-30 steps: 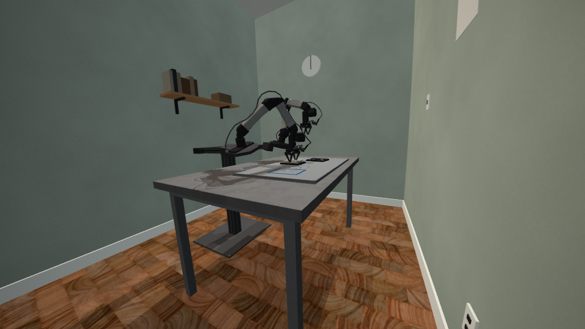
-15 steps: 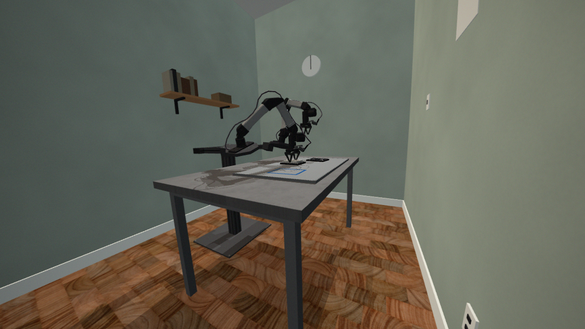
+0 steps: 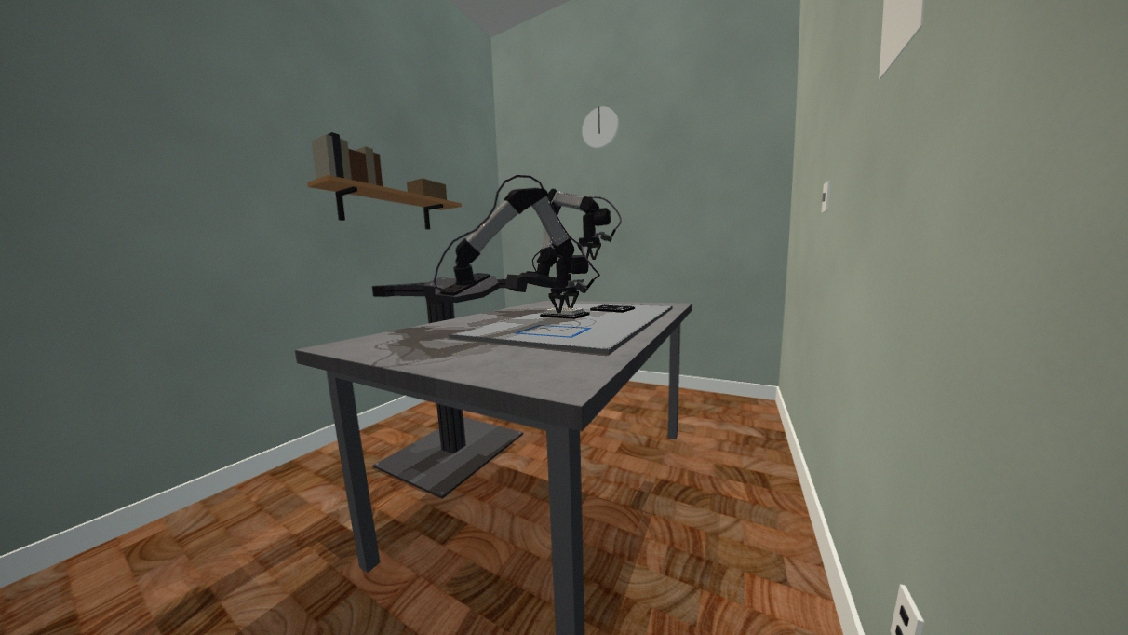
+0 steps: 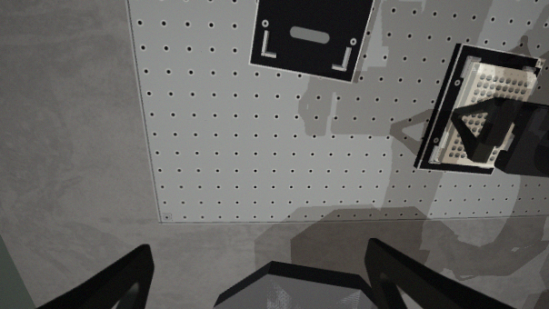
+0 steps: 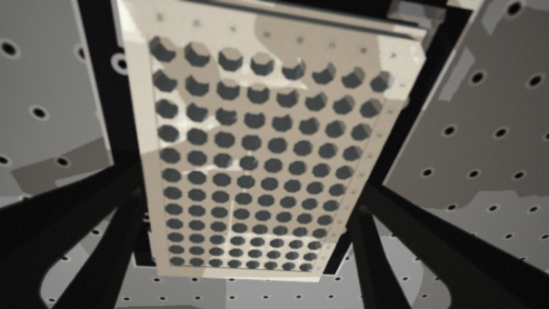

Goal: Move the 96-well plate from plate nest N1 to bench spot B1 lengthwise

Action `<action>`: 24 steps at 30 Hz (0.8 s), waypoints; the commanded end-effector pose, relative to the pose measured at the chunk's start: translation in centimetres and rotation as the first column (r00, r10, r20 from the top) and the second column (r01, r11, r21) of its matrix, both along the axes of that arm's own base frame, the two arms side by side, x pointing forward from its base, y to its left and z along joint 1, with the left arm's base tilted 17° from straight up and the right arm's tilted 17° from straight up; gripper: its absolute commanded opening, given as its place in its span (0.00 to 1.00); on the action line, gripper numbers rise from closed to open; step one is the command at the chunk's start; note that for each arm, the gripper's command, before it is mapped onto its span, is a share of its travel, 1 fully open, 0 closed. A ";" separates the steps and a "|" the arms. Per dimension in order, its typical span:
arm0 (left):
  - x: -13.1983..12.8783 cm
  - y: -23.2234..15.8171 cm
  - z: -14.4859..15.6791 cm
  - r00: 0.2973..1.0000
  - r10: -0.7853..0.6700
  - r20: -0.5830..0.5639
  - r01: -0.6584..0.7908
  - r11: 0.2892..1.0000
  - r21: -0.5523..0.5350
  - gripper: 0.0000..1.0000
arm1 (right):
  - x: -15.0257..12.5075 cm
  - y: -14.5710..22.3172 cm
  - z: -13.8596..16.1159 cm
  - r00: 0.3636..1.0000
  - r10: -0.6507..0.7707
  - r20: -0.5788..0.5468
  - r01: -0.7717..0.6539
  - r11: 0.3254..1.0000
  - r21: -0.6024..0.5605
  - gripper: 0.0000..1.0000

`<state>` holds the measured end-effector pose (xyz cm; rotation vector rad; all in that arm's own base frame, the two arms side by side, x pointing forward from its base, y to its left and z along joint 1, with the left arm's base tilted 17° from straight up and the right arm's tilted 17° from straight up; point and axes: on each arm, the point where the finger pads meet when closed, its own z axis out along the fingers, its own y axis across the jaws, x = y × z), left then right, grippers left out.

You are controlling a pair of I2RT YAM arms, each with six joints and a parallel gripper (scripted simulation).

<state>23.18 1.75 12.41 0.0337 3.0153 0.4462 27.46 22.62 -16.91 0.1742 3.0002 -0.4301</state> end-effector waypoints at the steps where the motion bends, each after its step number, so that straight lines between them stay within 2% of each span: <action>1: -0.1 0.0 0.1 1.000 -0.008 -0.007 0.008 1.000 0.000 1.00 | 0.4 1.6 1.9 1.000 0.008 0.024 -0.009 1.000 0.027 0.00; 7: -0.1 0.0 0.1 1.000 -0.008 -0.007 0.008 1.000 0.000 1.00 | 0.3 1.9 2.9 1.000 0.008 0.024 -0.008 0.999 0.031 0.00; 9: -0.1 0.0 0.1 1.000 -0.008 -0.007 0.008 1.000 0.000 1.00 | 0.3 1.9 2.9 1.000 0.008 0.024 -0.008 0.999 0.031 0.00; 10: -0.1 0.0 0.1 1.000 -0.008 -0.007 0.008 1.000 0.000 1.00 | 0.0 1.0 1.9 1.000 -0.003 0.001 0.003 1.000 0.007 0.00; 11: -0.1 0.0 0.1 1.000 -0.008 -0.007 0.008 1.000 0.000 1.00 | 0.4 1.8 3.2 1.000 0.001 0.023 -0.002 1.000 0.031 0.00; 24: -0.1 0.0 0.1 1.000 -0.008 -0.007 0.008 1.000 0.000 1.00 | 0.0 2.6 5.3 1.000 0.007 0.022 -0.008 0.999 0.032 0.00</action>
